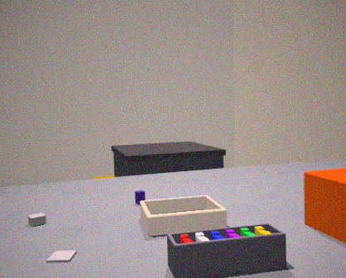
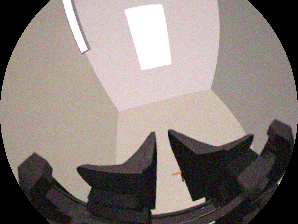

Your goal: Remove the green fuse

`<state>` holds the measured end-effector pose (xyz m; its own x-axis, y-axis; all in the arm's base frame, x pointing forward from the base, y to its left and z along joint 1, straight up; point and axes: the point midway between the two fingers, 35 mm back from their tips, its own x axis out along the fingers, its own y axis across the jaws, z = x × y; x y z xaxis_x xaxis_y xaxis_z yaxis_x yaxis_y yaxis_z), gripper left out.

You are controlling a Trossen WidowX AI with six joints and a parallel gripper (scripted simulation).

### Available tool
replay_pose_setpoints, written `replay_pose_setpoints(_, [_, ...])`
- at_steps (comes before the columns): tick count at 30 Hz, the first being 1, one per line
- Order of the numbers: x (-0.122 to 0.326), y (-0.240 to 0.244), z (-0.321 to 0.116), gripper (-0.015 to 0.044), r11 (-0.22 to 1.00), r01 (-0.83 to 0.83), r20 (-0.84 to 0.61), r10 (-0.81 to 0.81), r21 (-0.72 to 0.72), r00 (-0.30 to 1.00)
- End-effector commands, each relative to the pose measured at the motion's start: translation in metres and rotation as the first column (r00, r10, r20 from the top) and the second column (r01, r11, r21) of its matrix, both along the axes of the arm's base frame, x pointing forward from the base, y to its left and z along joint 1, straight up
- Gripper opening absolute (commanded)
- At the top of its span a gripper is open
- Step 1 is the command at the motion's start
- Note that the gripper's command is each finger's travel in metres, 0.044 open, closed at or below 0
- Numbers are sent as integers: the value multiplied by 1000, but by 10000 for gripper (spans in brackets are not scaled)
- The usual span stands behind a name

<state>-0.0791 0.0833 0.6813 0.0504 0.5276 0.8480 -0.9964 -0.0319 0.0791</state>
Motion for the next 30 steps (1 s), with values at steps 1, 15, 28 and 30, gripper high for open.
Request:
replay_pose_setpoints(1, [74,-8,-1,74,999,19,-191,-10,44,982])
replay_pose_setpoints(15, [301,-35,-83,74,981,145,-761,4,128,649])
replay_pose_setpoints(28, [440,-62,-248,74,946,321,-997,4,30,79])
replay_pose_setpoints(30, [450,-63,-272,74,941,337,-1000,17,14,-4])
